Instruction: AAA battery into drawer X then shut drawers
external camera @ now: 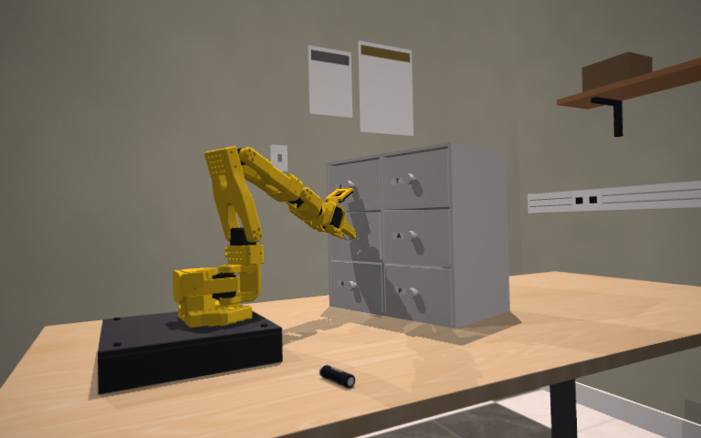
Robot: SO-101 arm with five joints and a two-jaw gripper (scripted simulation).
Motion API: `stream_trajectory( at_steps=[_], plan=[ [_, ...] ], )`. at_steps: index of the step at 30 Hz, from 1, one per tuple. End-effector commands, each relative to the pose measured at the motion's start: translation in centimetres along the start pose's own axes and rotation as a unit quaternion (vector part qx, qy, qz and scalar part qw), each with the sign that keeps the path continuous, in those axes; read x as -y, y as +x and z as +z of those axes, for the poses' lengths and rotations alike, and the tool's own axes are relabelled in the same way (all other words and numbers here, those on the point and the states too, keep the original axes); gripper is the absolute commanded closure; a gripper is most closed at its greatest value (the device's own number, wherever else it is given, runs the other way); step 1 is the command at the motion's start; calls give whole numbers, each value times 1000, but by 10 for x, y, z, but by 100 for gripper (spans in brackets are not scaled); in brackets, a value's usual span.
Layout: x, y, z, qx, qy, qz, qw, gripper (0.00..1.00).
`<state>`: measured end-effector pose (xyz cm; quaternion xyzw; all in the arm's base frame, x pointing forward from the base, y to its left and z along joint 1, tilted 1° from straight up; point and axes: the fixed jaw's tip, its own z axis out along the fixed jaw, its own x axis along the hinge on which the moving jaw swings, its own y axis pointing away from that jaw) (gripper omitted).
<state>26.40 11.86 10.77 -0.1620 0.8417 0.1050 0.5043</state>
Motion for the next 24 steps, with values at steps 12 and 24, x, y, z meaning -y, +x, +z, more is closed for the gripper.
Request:
stream_trajectory(
  at_steps=[12, 24],
  plan=[
    [0, -1, 0, 1, 0, 0, 1000, 81],
    [-2, 4, -14, 2, -4, -5, 1000, 79]
  ],
)
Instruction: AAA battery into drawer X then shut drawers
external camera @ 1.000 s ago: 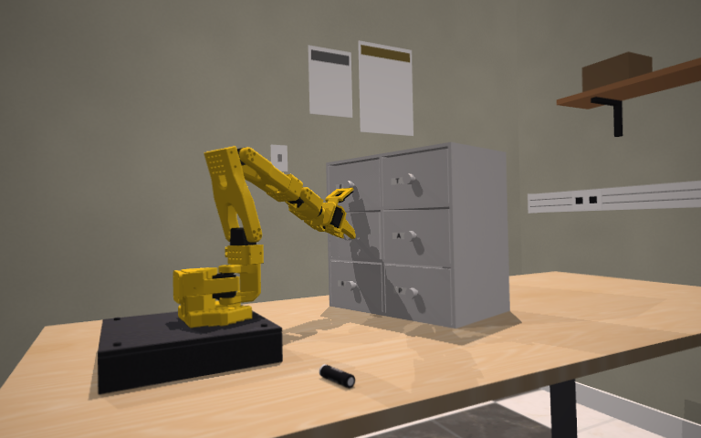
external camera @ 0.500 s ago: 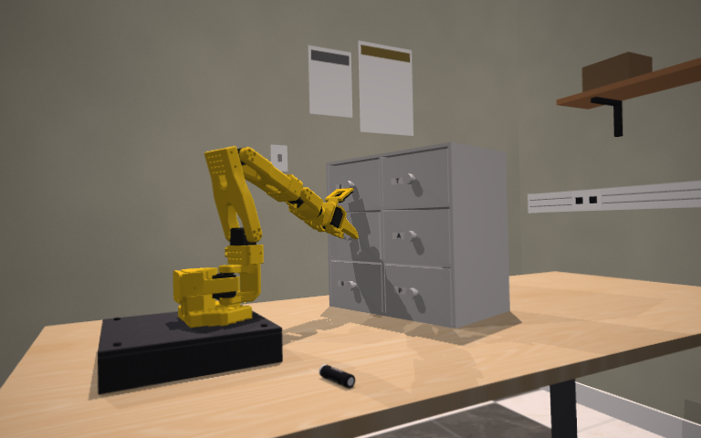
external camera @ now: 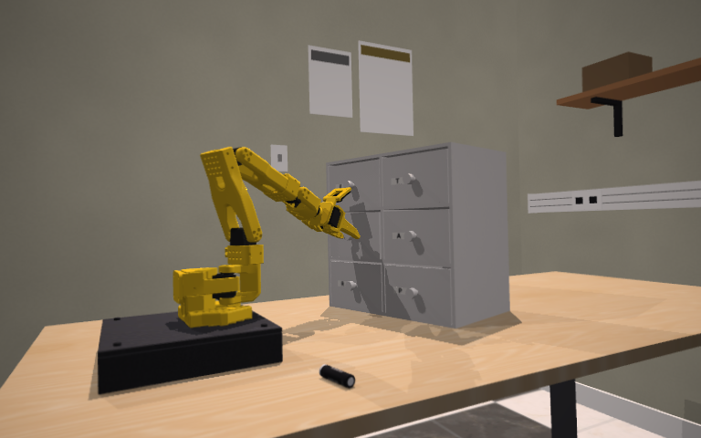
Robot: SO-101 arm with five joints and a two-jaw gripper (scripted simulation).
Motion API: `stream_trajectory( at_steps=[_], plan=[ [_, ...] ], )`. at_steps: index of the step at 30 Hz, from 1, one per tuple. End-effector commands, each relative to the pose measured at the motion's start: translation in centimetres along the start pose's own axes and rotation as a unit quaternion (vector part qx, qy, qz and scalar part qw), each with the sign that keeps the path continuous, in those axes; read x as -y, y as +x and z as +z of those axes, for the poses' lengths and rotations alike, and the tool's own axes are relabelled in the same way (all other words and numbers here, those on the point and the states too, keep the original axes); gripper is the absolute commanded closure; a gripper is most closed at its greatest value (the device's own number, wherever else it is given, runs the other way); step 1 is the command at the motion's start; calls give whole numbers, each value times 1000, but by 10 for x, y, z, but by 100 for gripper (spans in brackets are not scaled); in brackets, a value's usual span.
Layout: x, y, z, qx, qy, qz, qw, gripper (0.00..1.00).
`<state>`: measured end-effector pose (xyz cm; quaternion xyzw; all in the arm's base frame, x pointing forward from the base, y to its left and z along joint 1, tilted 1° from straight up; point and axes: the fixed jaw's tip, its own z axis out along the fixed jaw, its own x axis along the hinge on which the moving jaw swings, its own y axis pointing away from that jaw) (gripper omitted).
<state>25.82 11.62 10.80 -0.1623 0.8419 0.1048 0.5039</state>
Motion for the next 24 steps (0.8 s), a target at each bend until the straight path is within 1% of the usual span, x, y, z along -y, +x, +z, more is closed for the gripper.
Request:
stream_trajectory(
  at_steps=[1, 9, 11, 17, 24],
  plan=[
    [-3, 2, -11, 3, -4, -6, 1000, 79],
    [-5, 11, -27, 4, -9, -13, 1000, 79],
    [-5, 11, -27, 4, -9, -13, 1000, 79],
    [-7, 19, -37, 6, -13, -19, 1000, 79],
    [-7, 20, -38, 6, -13, -19, 1000, 79]
  ],
)
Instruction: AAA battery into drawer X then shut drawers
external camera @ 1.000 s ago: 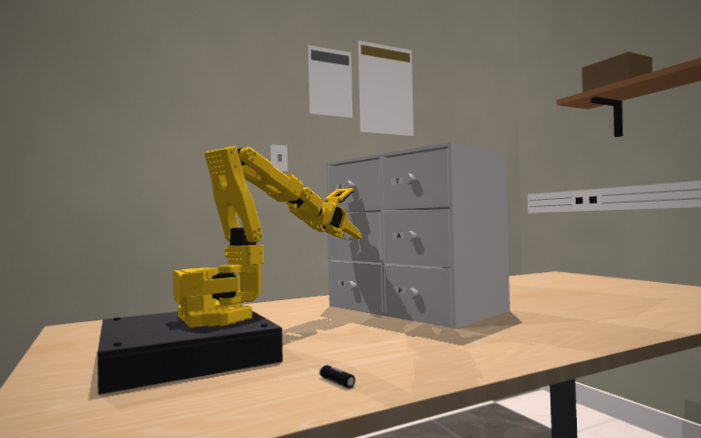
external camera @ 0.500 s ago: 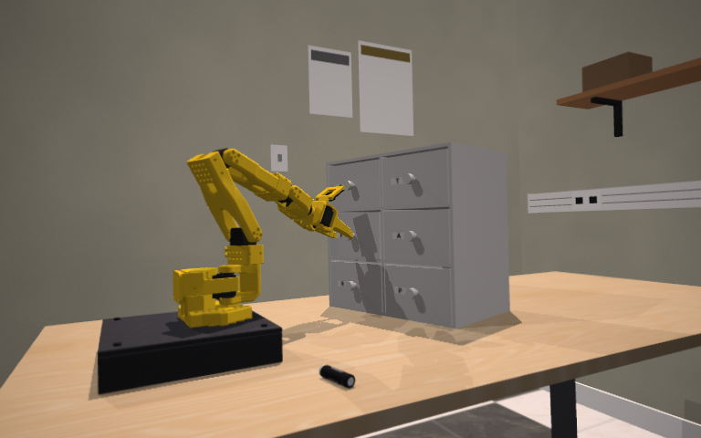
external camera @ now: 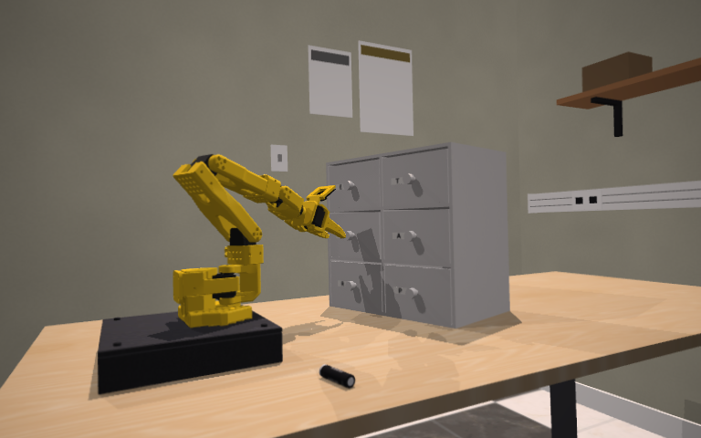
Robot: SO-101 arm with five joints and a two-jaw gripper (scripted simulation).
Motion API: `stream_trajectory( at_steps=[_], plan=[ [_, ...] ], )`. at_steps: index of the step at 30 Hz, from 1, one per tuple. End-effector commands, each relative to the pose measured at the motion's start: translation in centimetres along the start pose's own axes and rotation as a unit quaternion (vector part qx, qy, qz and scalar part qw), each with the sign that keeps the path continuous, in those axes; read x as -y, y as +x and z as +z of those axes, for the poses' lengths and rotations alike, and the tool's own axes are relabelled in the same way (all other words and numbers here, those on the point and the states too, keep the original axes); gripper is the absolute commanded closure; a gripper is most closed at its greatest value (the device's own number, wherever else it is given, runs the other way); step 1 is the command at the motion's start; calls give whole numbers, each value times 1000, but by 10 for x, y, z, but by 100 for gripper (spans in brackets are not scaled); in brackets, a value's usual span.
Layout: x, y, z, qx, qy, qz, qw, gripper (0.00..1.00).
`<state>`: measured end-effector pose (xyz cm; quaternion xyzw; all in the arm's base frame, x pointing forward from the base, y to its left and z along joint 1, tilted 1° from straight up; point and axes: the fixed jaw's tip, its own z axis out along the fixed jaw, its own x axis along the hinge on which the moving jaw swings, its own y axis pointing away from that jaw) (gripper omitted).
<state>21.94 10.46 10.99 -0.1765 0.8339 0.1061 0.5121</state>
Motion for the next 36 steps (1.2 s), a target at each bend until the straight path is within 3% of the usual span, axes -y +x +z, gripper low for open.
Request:
stream_trajectory(
  at_steps=[1, 4, 19, 21, 36],
  plan=[
    [-3, 3, -2, -4, -6, -6, 1000, 79],
    [-3, 3, -2, -4, -6, -6, 1000, 79],
    [-1, 26, -23, -119, -4, -11, 993, 79],
    [-1, 26, -23, -119, -4, -11, 993, 79],
    [1, 51, -56, -232, -3, -15, 973, 79]
  ],
)
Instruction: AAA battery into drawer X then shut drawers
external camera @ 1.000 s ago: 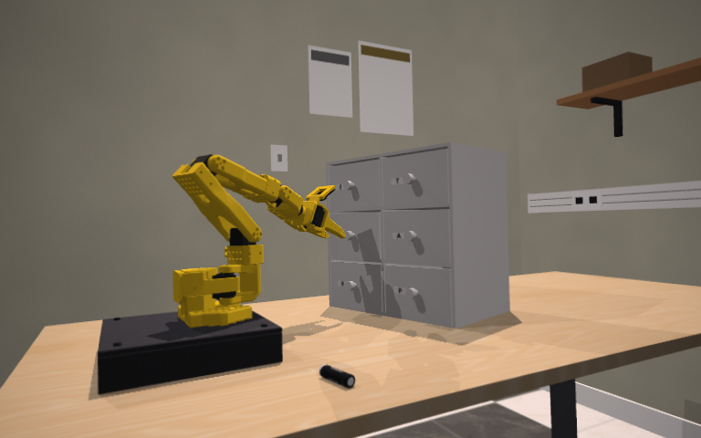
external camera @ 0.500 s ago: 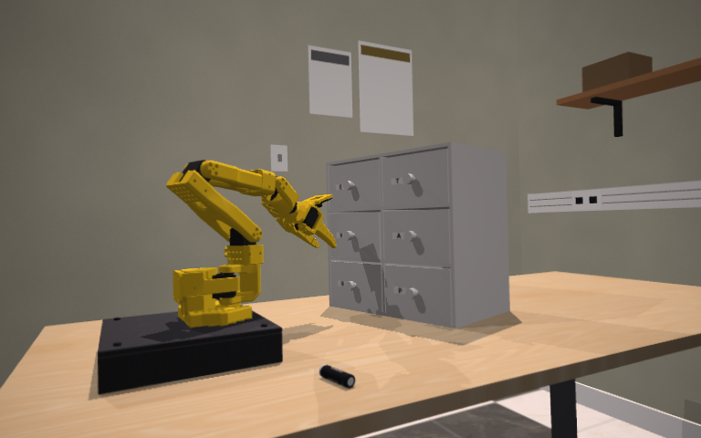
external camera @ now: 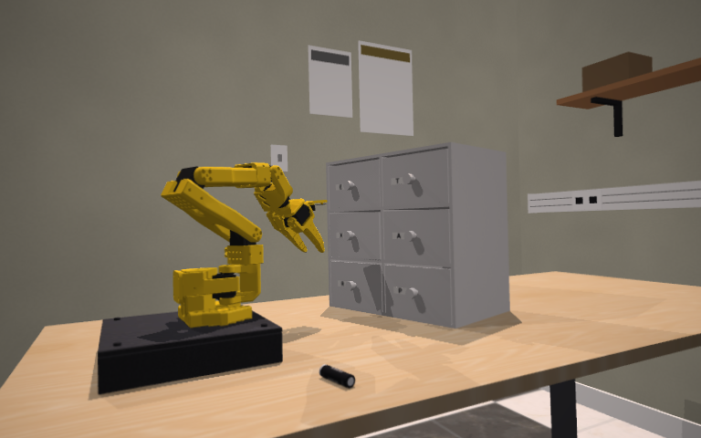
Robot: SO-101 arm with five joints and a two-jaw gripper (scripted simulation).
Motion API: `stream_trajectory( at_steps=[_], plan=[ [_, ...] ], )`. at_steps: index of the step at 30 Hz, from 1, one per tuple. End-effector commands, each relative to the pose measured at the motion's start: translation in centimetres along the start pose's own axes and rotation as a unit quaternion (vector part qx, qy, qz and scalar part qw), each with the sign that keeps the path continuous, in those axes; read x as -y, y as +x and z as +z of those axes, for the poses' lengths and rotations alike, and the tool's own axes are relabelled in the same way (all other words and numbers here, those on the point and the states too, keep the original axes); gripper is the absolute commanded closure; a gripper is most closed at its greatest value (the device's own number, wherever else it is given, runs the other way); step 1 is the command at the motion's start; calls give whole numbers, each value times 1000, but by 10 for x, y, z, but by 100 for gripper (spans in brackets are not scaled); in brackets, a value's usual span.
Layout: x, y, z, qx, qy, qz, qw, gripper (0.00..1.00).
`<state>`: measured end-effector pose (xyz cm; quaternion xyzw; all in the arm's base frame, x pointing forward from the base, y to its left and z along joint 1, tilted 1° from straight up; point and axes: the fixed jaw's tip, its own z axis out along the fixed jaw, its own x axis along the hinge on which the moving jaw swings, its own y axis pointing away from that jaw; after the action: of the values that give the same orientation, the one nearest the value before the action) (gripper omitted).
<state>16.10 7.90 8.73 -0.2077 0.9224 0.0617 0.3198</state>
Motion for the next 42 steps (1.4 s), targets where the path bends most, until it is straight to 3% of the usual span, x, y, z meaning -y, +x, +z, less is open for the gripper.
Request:
stream_trajectory(
  at_steps=[1, 9, 36, 42],
  plan=[
    [1, 5, -8, -15, 0, -2, 1000, 79],
    [0, 23, -20, -66, -1, -4, 998, 79],
    [0, 23, -20, -66, -1, -4, 998, 79],
    [17, 35, -17, -164, 23, 44, 985, 75]
  ],
)
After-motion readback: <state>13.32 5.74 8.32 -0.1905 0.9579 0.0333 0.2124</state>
